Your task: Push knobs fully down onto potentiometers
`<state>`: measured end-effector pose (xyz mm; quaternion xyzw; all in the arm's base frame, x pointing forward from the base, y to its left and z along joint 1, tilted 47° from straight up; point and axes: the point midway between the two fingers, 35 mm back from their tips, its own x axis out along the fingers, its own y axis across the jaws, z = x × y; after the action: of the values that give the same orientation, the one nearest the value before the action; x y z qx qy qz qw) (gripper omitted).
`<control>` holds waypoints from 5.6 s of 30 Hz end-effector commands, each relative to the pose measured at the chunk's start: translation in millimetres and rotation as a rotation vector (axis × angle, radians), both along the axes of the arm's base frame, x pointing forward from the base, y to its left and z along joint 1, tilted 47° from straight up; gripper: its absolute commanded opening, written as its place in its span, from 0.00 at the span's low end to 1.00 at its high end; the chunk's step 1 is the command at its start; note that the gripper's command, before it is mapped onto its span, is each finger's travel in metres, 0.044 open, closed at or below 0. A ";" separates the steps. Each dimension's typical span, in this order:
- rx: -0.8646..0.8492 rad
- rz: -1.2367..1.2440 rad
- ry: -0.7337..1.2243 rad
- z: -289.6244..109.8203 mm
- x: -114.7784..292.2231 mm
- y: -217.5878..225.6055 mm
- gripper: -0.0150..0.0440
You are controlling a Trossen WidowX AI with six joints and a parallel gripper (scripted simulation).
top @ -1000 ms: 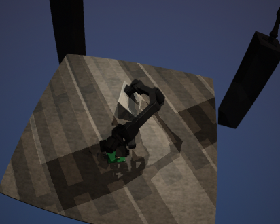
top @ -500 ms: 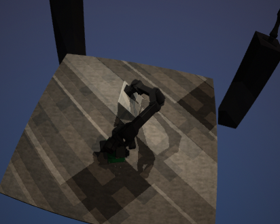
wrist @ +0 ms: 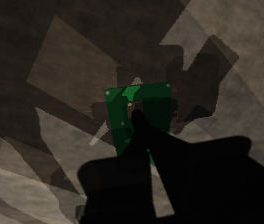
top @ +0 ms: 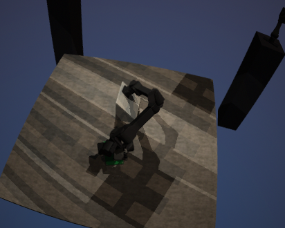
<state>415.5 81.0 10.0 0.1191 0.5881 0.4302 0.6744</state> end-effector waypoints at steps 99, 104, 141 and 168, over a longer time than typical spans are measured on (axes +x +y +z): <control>0.002 0.012 -0.003 -7.0 -0.3 10.5 0.25; 0.002 0.012 -0.003 -7.5 -0.3 11.1 0.25; 0.003 0.011 0.001 5.1 0.7 -2.3 0.39; -0.003 0.011 0.009 -3.1 -174.4 -57.5 1.00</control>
<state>251.4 24.1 7.0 0.1220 0.5957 0.4308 0.6669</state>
